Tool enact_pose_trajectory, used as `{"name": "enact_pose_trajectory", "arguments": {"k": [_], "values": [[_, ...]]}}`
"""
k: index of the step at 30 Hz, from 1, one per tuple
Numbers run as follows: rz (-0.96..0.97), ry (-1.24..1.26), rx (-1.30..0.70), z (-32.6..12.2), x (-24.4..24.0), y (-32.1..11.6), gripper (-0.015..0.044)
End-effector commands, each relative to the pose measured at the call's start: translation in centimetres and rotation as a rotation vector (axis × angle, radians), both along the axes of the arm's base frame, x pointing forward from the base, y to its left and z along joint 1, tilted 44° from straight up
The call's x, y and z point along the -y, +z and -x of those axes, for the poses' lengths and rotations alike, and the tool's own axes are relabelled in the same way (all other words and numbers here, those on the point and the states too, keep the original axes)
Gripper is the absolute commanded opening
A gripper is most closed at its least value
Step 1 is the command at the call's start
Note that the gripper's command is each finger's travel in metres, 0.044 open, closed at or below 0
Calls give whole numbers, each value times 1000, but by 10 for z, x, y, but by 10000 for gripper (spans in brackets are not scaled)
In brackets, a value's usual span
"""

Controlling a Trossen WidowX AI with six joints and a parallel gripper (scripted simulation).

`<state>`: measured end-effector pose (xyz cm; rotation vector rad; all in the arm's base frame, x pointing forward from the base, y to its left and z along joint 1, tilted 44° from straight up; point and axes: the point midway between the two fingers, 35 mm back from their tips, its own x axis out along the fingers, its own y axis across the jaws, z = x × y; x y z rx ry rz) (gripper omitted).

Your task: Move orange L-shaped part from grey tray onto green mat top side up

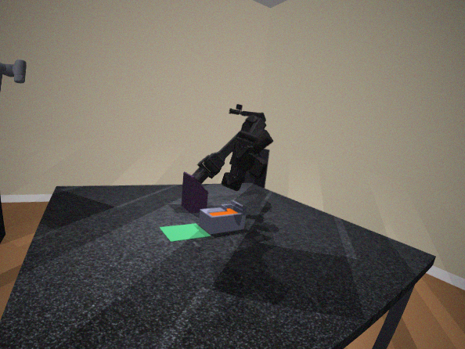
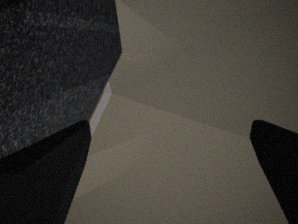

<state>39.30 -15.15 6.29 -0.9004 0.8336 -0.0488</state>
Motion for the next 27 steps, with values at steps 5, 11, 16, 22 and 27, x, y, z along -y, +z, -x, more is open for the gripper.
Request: {"name": "enact_pose_trajectory", "arguments": {"k": [5, 11, 16, 22, 27], "values": [[-192, 27, -112, 15, -22, -18, 269], [-705, -18, -406, 74, -86, -30, 180], [-1021, -128, -600, 115, -125, -12, 180], [-1276, -264, -761, 146, -155, 18, 180], [-1377, -330, -825, 157, -166, 33, 180]]}}
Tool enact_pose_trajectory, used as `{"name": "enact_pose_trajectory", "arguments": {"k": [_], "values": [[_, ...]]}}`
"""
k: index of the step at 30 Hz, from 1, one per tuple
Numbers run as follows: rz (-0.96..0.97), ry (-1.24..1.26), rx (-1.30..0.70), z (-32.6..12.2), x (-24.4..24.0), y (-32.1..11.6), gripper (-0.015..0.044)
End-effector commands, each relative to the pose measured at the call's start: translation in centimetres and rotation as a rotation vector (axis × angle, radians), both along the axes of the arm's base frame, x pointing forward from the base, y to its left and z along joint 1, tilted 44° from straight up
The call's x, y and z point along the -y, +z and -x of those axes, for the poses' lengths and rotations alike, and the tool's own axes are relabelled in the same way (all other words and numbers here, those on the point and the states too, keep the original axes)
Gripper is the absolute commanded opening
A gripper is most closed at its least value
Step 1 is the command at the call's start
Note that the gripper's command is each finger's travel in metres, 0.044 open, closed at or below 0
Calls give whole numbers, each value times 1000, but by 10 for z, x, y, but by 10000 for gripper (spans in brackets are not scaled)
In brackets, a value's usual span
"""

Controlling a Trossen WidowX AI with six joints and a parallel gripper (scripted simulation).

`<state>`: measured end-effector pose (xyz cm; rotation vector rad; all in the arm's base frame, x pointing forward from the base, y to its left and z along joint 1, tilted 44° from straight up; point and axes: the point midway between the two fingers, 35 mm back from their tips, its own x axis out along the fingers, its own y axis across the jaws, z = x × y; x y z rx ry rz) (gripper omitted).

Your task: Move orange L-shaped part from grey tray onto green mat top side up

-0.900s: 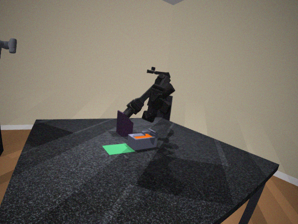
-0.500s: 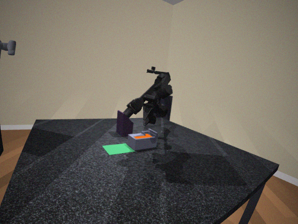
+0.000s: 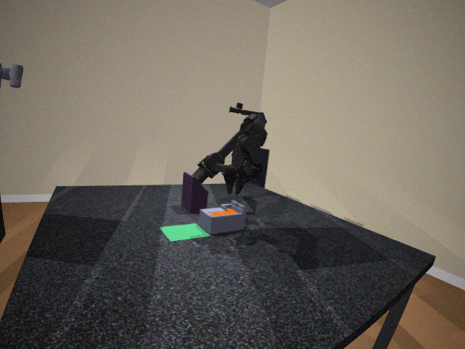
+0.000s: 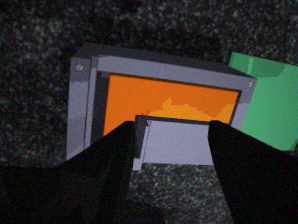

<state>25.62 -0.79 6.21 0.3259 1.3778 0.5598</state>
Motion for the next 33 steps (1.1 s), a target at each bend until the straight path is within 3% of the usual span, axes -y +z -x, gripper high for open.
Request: {"name": "enact_pose_trajectory", "arguments": {"k": [1, 9, 17, 33], "values": [[-181, -102, -153, 20, -23, 34, 180], [-180, -102, -153, 19, -24, 32, 180], [-183, -102, -152, 17, -72, -18, 180], [-183, -101, -152, 17, -80, -26, 180]]}}
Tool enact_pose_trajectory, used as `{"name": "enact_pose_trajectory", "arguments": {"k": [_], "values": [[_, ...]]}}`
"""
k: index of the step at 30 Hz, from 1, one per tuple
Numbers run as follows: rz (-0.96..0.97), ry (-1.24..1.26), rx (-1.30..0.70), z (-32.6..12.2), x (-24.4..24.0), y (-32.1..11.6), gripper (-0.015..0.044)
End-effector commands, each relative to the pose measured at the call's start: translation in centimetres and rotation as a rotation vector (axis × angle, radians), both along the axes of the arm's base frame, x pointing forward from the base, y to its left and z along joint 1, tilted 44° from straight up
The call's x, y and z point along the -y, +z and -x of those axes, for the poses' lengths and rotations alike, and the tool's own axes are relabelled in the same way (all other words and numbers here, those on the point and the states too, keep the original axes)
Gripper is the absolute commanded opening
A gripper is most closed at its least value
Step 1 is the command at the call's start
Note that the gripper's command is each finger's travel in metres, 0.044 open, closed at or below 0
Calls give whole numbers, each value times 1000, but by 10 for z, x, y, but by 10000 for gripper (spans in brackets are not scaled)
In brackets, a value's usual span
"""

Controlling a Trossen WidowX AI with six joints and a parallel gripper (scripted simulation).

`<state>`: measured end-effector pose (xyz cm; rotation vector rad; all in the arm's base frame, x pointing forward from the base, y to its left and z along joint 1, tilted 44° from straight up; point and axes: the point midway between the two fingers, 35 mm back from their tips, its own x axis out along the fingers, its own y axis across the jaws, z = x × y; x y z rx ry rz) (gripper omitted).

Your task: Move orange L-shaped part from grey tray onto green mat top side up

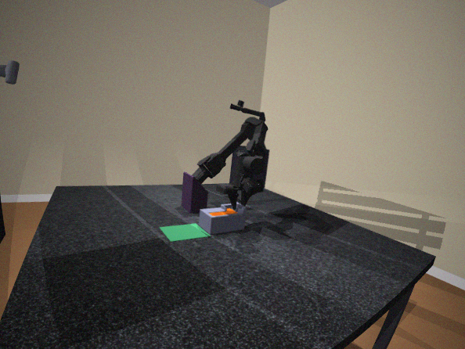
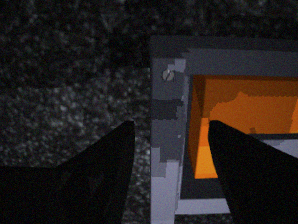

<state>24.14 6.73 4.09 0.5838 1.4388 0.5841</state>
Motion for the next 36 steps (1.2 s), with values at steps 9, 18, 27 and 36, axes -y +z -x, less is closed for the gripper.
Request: {"name": "enact_pose_trajectory", "arguments": {"k": [9, 18, 27, 36], "values": [[-7, 1, -13, 1, -14, -15, 180], [-9, 1, -13, 1, -24, -24, 180], [-9, 1, -13, 1, -24, -24, 180], [-9, 1, -13, 1, -24, -24, 180]]}}
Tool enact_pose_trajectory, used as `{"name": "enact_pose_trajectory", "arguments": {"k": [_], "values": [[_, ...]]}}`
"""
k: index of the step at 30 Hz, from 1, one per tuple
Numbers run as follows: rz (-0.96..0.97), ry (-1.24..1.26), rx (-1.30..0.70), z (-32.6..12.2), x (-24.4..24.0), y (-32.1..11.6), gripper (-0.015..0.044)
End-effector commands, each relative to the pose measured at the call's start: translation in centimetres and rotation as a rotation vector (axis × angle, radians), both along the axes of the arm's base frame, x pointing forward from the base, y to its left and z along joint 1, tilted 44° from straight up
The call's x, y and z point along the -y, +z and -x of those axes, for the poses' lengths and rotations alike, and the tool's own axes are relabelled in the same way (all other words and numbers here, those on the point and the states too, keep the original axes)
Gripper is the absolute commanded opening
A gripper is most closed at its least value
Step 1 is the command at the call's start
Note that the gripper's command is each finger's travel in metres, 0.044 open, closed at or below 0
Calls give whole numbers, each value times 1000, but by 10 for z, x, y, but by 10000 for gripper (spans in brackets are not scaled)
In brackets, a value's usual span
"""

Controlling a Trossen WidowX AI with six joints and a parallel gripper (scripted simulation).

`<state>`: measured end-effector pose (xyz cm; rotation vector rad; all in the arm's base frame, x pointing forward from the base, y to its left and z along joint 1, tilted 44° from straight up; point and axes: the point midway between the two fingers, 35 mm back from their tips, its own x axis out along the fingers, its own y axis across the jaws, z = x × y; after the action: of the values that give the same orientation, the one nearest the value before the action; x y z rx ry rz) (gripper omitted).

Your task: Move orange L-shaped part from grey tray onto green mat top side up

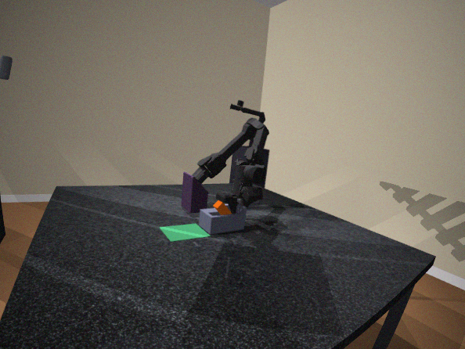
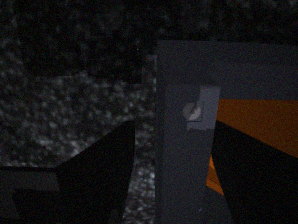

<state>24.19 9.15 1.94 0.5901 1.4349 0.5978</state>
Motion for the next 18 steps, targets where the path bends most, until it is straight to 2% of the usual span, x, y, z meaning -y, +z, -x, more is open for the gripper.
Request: {"name": "enact_pose_trajectory", "arguments": {"k": [1, 18], "values": [[4, -3, -16, 2, 0, -3, 180], [4, -3, -16, 2, 1, 15, 180]]}}
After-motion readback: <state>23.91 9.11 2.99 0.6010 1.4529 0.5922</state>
